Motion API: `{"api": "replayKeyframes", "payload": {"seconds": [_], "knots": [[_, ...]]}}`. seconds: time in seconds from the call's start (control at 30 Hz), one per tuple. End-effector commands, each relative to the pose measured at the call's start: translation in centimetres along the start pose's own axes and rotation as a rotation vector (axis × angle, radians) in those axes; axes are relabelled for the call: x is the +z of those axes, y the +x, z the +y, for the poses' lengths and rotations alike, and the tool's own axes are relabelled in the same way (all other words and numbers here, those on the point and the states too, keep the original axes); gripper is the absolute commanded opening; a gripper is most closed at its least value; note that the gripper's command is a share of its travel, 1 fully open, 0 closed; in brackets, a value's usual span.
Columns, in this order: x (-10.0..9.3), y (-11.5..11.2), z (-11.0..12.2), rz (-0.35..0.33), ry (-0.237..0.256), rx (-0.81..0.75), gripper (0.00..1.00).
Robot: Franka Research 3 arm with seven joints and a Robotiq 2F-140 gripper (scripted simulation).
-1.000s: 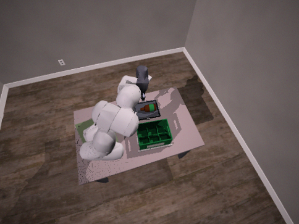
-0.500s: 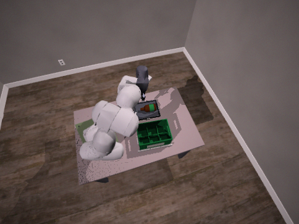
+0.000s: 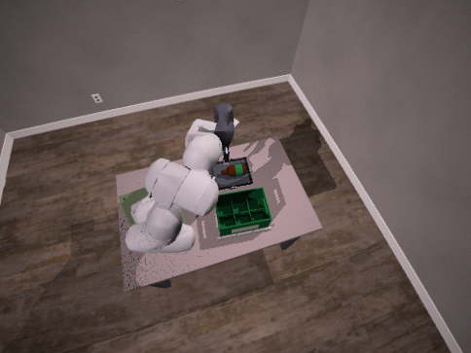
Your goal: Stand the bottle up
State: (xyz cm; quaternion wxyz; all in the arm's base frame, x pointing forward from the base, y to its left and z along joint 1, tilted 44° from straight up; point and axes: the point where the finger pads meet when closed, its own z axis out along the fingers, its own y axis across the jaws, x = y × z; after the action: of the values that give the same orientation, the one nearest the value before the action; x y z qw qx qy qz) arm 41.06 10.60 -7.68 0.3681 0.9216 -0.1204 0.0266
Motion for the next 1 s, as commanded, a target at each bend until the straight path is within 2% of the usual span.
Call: {"api": "replayKeyframes", "payload": {"seconds": [0.0,0.97], "knots": [[0.07,-0.06,-0.01,-0.001,0.000,0.004,0.38],[0.36,-0.06,-0.01,0.002,-0.002,0.004,0.38]]}}
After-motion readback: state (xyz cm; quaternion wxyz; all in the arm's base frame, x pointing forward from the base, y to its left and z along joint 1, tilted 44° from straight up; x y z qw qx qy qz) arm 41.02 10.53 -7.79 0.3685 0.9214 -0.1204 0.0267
